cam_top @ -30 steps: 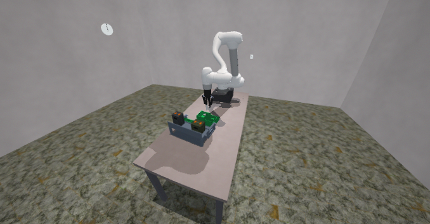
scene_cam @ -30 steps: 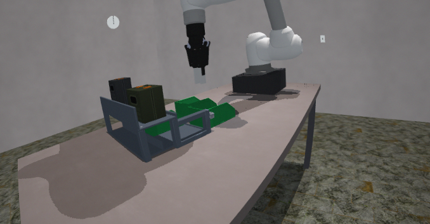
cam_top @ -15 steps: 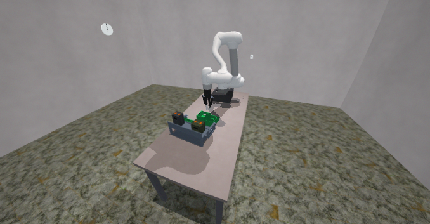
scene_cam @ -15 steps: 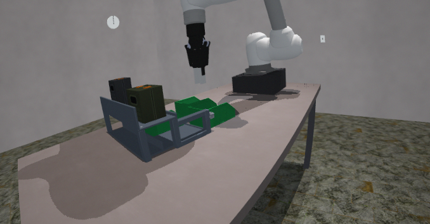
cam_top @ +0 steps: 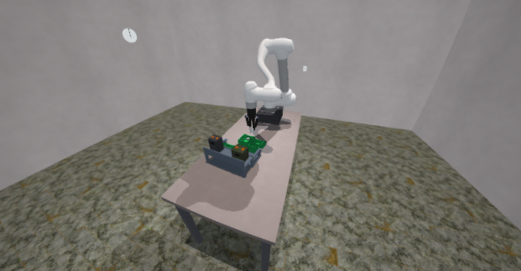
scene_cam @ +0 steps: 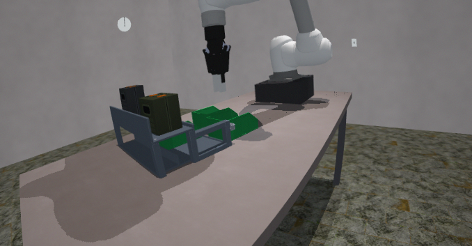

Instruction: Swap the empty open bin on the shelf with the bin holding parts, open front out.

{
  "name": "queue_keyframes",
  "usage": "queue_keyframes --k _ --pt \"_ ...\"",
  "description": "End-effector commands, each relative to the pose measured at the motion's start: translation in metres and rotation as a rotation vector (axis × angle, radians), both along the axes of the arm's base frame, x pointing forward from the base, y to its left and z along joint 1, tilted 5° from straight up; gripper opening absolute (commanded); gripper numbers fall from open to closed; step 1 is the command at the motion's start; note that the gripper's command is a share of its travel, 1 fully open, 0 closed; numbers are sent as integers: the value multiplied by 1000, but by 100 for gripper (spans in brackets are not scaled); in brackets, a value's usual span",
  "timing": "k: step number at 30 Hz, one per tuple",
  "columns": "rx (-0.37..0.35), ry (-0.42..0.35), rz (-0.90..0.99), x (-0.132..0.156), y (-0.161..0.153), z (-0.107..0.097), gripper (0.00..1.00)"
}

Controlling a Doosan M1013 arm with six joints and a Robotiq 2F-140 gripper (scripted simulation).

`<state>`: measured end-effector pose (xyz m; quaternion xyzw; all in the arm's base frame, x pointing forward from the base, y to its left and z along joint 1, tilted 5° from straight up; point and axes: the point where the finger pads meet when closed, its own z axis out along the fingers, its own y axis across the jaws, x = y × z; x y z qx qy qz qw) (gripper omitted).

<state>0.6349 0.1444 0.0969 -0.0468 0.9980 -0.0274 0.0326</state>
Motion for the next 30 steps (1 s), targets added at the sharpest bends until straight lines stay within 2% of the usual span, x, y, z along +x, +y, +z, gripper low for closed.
queue_keyframes --k 1,14,30 --pt "-4 4 -1 0 0 -1 24" --pt "-4 4 -1 0 0 -11 24" --pt "-4 4 -1 2 -2 -41 24"
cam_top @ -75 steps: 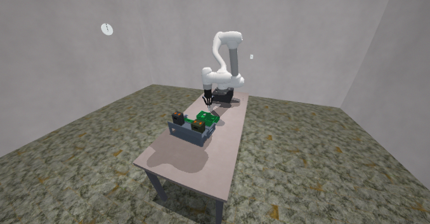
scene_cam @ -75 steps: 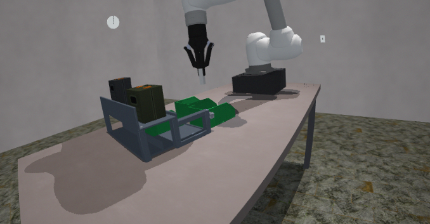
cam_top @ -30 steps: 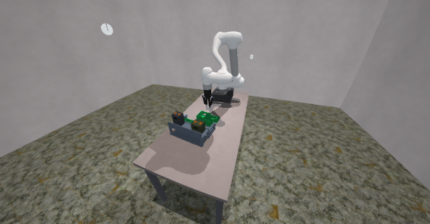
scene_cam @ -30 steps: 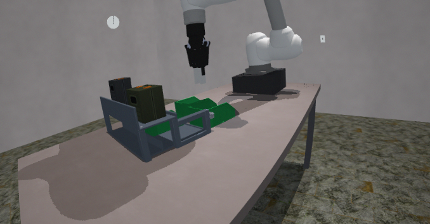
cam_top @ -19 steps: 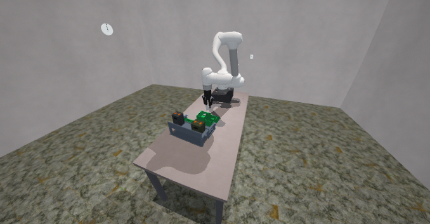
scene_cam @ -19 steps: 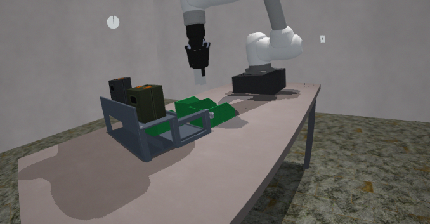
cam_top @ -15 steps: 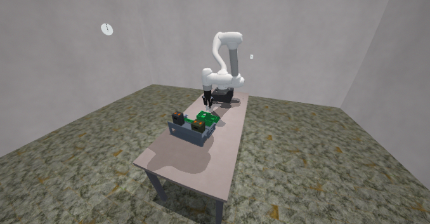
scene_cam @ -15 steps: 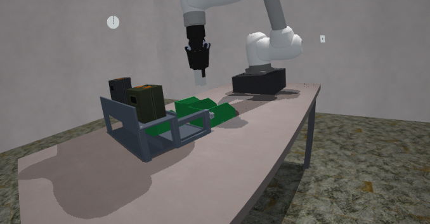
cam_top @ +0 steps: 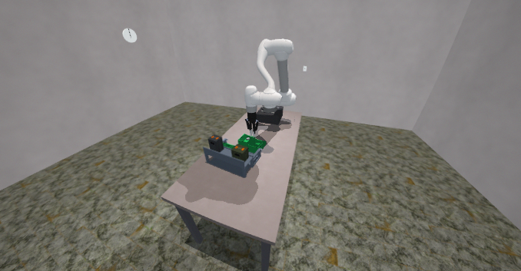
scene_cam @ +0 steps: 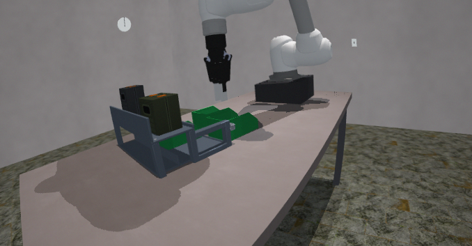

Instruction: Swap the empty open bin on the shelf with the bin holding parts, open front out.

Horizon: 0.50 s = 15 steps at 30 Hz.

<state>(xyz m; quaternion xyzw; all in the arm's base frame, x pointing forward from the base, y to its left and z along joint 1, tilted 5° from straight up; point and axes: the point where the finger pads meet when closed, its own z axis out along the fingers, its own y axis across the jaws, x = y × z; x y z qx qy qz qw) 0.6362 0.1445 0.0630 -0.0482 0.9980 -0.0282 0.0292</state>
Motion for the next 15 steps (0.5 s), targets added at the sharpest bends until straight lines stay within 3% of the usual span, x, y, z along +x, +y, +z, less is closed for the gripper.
queue_keyframes --k 1,15 --pt "-2 -3 -3 1 -2 -7 24" --pt "-2 -3 -3 2 -3 -29 24"
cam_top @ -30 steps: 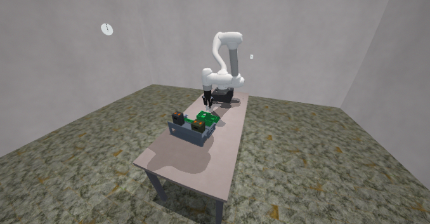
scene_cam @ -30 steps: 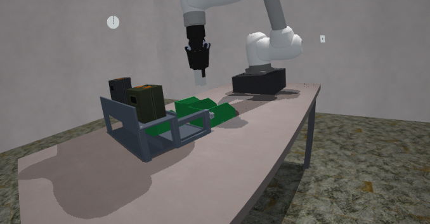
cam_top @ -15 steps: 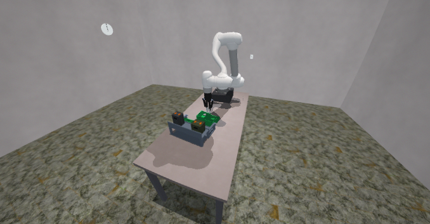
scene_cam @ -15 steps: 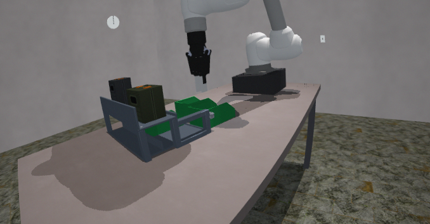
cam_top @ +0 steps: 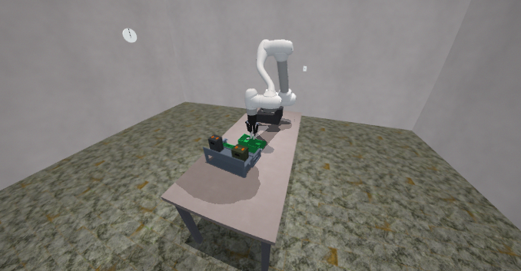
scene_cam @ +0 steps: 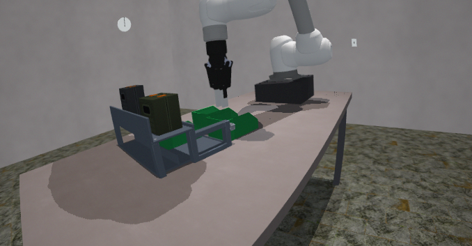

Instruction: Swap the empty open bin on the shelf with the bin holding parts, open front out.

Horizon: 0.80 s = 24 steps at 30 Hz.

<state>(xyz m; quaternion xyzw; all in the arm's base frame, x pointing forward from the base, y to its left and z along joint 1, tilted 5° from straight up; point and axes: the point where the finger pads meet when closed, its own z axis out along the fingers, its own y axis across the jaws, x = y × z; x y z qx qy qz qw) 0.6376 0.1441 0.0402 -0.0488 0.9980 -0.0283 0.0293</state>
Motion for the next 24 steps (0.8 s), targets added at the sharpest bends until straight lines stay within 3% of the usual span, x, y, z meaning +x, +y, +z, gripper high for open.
queue_keyframes --k 1,24 --pt "-2 -3 -4 1 -3 -7 24" --pt "-2 -3 -4 1 -3 -11 24"
